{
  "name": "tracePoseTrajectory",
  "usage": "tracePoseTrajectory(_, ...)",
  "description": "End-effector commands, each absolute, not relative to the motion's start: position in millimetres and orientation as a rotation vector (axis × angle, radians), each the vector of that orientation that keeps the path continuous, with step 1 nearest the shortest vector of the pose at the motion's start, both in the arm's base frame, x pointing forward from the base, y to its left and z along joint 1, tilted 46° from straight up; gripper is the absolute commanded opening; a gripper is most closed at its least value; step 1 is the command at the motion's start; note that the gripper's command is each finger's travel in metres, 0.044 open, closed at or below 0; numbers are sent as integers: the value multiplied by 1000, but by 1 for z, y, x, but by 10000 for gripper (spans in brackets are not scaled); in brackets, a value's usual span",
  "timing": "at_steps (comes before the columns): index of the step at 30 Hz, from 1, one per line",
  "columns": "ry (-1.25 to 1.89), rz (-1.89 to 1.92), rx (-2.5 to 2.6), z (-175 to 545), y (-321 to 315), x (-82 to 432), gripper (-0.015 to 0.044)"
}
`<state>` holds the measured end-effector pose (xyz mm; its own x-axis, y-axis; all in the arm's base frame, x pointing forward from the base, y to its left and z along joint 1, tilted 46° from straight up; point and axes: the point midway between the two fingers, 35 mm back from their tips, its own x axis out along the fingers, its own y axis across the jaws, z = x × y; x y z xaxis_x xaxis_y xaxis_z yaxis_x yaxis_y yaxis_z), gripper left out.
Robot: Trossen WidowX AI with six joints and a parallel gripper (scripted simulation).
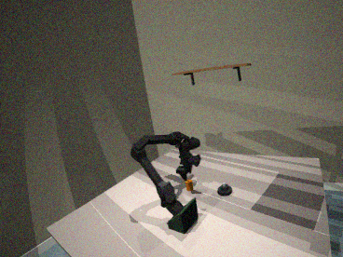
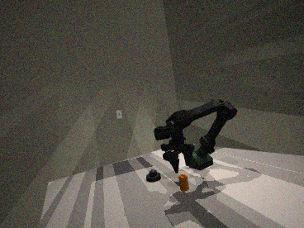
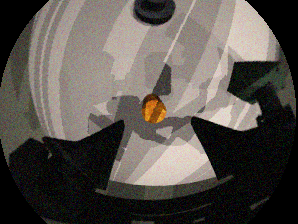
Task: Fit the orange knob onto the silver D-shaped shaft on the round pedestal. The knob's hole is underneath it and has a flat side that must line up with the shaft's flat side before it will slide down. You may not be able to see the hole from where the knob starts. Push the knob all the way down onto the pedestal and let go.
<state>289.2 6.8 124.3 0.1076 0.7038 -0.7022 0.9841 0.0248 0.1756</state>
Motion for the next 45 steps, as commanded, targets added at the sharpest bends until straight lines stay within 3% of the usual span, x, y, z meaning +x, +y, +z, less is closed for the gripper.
tracePoseTrajectory(1,1643,-544,1750,118,15,292,440)
tracePoseTrajectory(45,1644,-541,1752,70,64,301,440)
